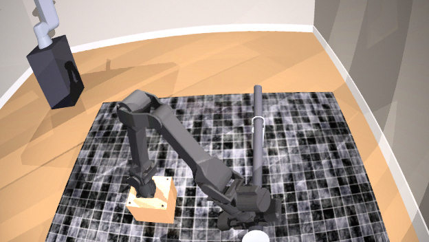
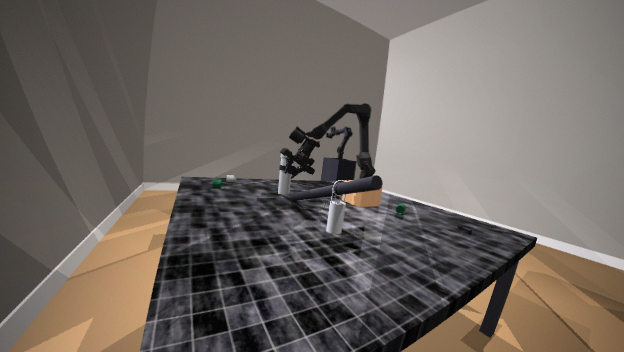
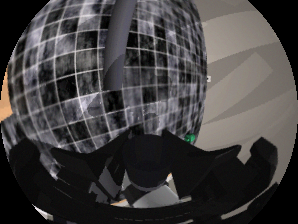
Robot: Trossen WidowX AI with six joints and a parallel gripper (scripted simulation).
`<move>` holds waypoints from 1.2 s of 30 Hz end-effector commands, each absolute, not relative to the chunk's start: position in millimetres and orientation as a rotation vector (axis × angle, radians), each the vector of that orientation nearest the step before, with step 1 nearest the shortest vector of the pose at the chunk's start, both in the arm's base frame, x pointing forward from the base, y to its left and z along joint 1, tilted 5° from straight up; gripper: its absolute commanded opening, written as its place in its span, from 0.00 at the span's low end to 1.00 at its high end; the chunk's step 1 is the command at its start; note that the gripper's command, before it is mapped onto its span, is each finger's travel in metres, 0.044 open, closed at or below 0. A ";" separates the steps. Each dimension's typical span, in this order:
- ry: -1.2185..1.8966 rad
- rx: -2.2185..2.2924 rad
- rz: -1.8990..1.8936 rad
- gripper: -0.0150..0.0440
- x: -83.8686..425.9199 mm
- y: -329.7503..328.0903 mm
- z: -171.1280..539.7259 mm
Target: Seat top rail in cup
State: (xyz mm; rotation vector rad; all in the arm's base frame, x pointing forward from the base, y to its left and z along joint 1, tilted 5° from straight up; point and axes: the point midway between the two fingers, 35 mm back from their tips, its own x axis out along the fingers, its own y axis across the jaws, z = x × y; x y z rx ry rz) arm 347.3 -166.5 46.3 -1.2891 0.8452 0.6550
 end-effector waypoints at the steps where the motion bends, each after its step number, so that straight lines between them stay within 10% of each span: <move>1: 0.825 -1.313 0.677 0.25 344.4 -166.0 46.9; 27: 0.841 -1.302 0.662 0.25 346.2 -166.4 46.7; 36: 0.841 -1.302 0.662 0.65 346.2 -166.4 46.7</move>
